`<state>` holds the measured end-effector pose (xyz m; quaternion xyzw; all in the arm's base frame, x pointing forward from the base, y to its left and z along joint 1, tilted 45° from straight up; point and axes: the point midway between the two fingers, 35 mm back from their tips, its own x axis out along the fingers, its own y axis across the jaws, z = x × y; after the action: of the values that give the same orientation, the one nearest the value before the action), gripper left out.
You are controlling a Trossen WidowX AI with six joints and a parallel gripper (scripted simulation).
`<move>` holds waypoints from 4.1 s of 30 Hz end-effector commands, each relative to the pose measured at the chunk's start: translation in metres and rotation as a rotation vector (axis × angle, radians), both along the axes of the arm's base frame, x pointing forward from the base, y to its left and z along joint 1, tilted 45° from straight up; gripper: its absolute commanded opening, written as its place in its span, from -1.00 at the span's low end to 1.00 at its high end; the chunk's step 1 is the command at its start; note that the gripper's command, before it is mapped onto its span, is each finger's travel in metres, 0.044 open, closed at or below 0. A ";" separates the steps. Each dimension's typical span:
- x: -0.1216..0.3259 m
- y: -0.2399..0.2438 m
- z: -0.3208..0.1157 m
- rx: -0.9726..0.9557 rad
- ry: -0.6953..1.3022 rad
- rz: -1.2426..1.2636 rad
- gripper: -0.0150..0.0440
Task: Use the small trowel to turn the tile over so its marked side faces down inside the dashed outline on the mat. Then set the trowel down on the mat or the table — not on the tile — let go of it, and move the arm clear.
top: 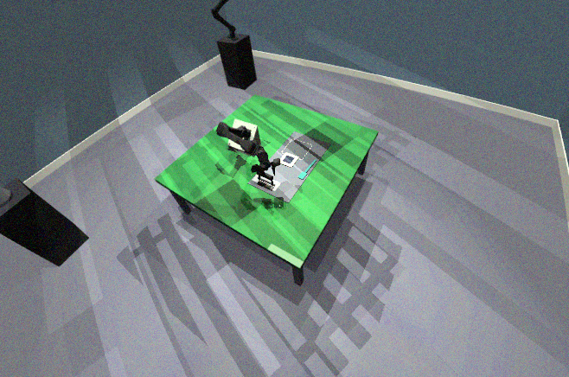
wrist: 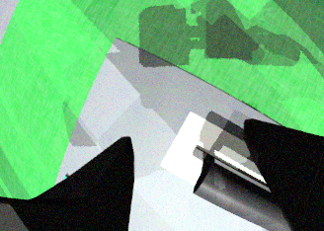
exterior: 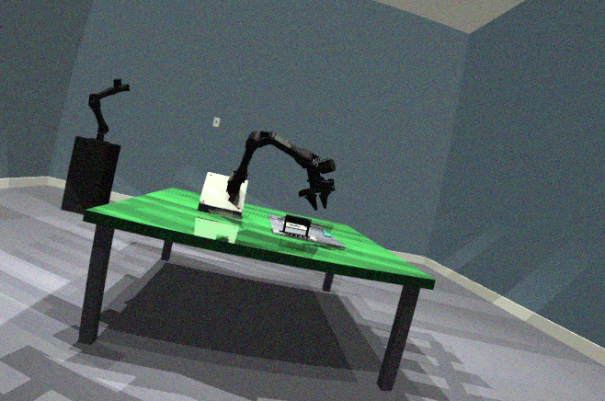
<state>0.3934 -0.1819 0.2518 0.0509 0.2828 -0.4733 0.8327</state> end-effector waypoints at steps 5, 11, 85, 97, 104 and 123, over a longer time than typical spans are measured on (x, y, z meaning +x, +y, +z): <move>-0.016 0.001 -0.021 -0.026 0.249 0.074 0.42; -0.031 0.003 -0.035 -0.038 0.445 0.144 0.42; -0.070 -0.022 -0.093 -0.049 0.999 0.374 -0.05; -0.070 -0.022 -0.093 -0.003 0.862 0.244 -0.05; -0.070 -0.022 -0.093 0.046 0.711 0.106 -0.05; -0.070 -0.022 -0.093 0.170 0.292 -0.259 -0.05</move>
<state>0.3242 -0.2019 0.1589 0.0583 0.4521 -0.5338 0.7122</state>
